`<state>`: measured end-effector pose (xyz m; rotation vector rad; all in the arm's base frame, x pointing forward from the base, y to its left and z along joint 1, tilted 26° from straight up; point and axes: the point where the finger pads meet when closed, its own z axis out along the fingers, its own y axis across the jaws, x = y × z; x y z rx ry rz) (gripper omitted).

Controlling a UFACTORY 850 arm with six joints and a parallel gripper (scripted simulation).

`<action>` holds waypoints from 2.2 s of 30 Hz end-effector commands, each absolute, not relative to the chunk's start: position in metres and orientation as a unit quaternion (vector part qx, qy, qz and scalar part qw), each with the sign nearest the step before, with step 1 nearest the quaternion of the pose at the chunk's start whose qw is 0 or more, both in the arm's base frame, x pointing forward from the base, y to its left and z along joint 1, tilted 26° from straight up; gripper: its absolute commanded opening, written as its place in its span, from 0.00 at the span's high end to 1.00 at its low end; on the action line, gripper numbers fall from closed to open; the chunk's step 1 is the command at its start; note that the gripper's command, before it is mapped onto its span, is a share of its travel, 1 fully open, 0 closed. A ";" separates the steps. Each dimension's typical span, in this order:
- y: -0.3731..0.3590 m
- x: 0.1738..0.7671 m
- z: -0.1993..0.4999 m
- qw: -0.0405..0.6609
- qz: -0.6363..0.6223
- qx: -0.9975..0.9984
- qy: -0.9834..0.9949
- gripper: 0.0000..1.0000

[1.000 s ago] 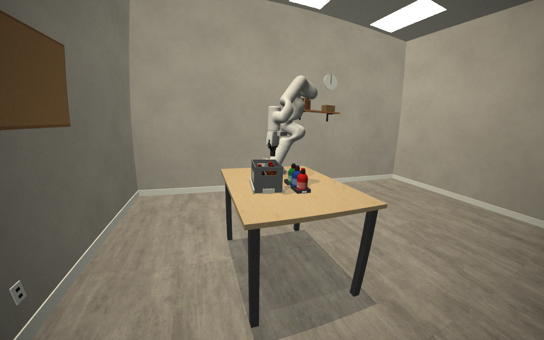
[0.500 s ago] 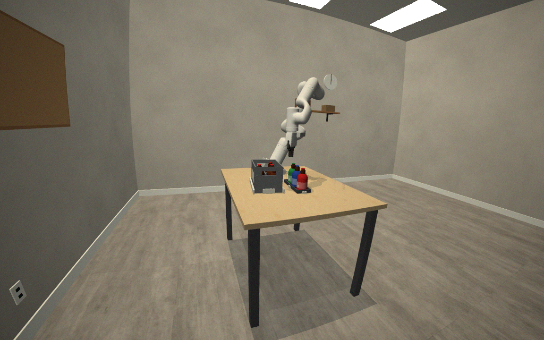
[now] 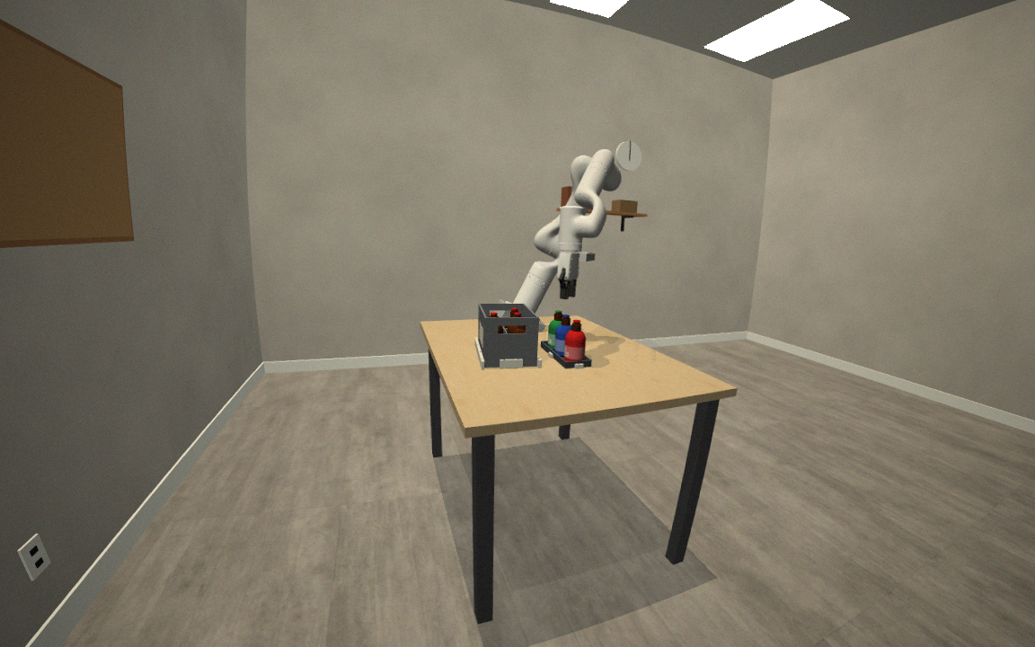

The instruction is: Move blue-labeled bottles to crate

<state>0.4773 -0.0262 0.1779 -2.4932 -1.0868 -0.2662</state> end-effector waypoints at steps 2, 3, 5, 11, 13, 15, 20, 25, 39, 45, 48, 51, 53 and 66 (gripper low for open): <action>-0.026 0.478 0.179 0.202 -0.096 -0.893 -0.390 0.34; -0.026 0.478 0.179 0.202 -0.096 -0.893 -0.390 0.34; -0.026 0.478 0.179 0.202 -0.096 -0.893 -0.390 0.34; -0.026 0.478 0.179 0.202 -0.096 -0.893 -0.390 0.34; -0.026 0.478 0.179 0.202 -0.096 -0.893 -0.390 0.34; -0.026 0.478 0.179 0.202 -0.096 -0.893 -0.390 0.34; -0.026 0.478 0.179 0.202 -0.096 -0.893 -0.390 0.34; -0.026 0.478 0.179 0.202 -0.096 -0.893 -0.390 0.34; -0.024 0.478 0.175 0.202 -0.096 -0.893 -0.390 0.34; -0.022 0.479 0.170 0.202 -0.095 -0.893 -0.390 0.34; -0.020 0.479 0.167 0.202 -0.095 -0.893 -0.390 0.34; -0.019 0.479 0.163 0.202 -0.095 -0.893 -0.390 0.34; -0.019 0.479 0.163 0.202 -0.095 -0.893 -0.390 0.34; -0.011 0.480 0.147 0.202 -0.095 -0.893 -0.390 0.34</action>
